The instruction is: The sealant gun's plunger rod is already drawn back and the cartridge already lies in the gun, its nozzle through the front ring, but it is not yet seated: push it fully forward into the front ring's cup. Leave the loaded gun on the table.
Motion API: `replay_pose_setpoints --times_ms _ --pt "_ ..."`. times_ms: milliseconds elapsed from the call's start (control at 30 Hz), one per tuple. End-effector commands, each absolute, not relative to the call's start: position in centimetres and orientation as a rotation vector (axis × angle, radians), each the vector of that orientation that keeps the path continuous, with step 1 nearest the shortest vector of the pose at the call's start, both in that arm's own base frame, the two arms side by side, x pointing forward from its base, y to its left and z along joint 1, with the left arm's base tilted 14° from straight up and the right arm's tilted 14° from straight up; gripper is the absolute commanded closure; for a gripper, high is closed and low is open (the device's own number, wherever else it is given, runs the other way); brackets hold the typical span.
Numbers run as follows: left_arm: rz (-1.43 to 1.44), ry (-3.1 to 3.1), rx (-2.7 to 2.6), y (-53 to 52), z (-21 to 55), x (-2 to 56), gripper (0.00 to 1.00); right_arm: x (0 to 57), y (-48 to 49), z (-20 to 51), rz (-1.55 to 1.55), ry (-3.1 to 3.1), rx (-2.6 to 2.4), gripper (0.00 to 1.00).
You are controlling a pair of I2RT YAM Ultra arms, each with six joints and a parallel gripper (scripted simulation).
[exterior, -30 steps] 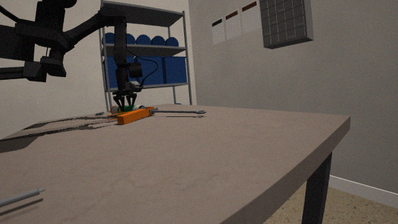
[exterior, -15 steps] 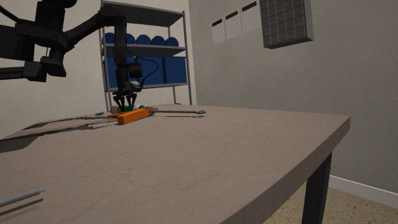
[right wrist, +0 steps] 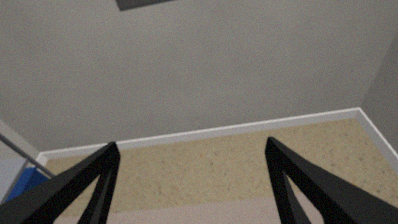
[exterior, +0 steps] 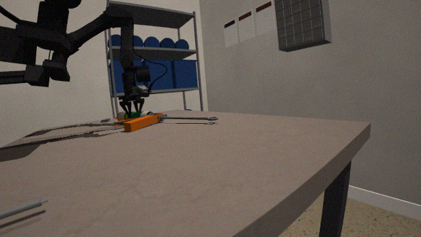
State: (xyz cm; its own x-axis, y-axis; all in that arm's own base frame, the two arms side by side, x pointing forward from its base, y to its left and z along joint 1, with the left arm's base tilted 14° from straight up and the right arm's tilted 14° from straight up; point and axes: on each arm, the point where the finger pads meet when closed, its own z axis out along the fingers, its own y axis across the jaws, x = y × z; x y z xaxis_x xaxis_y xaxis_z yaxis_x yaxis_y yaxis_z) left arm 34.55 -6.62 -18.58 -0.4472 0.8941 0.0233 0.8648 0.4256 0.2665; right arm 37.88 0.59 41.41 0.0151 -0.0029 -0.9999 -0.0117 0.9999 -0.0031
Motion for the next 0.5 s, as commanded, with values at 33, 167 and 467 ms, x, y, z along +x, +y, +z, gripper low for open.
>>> replay_pose_setpoints --times_ms 33,167,467 --pt "0.35 2.506 1.565 -7.9 -17.4 35.7 0.44 36.5 1.0 44.4 0.013 1.49 -0.032 0.0" --pt "0.355 2.487 1.554 -8.4 -16.9 36.8 0.44 36.5 1.0 44.4 0.013 1.49 -0.031 0.0" --pt "0.356 2.483 1.56 -8.1 -17.2 36.0 0.44 36.5 1.0 44.4 0.013 1.49 -0.032 0.0"
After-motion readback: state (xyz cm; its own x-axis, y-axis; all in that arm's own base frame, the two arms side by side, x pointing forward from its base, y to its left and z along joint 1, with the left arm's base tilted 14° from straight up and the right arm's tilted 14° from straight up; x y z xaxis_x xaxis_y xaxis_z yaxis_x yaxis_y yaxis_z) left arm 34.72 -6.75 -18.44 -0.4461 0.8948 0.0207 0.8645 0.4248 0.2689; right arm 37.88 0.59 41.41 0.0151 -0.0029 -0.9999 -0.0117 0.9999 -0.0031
